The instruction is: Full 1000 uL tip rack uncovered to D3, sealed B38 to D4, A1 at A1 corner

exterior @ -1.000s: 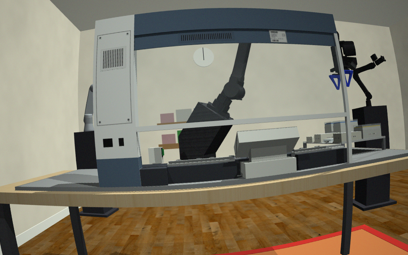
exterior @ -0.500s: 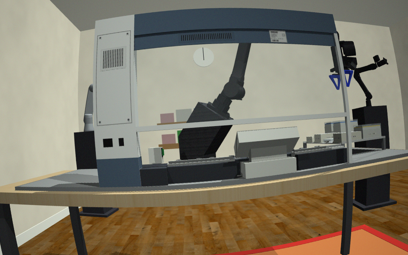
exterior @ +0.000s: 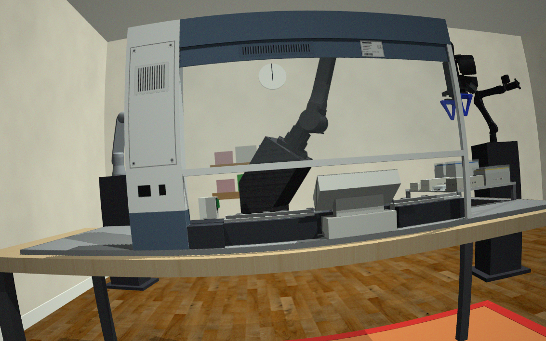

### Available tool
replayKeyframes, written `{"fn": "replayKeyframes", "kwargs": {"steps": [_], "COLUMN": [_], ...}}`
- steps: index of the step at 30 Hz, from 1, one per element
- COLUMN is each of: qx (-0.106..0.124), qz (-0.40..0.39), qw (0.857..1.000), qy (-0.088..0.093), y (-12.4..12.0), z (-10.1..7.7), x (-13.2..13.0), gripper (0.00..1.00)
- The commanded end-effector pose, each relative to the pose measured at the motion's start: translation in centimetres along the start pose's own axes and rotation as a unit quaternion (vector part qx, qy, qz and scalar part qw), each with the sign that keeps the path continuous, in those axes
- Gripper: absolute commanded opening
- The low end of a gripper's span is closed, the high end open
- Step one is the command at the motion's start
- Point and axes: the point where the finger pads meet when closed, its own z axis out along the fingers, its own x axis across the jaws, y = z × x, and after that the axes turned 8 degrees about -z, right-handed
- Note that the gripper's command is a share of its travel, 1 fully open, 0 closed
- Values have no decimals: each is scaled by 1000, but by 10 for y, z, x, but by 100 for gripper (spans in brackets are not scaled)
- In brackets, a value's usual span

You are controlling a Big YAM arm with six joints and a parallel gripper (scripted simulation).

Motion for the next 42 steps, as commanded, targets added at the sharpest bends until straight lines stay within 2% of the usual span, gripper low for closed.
{"fn": "replayKeyframes", "kwargs": {"steps": [1, 25, 26, 42], "qx": [-3, -3, -1, -3], "qz": [8, 8, 8, 5], "qw": [1000, 1000, 1000, 1000], "qy": [-7, -7, -5, -3], "y": [2, 2, 1, 4], "z": [-5, -5, 4, 28], "x": [-6, -6, -5, -2], "gripper": [100, 100, 100, 100]}}
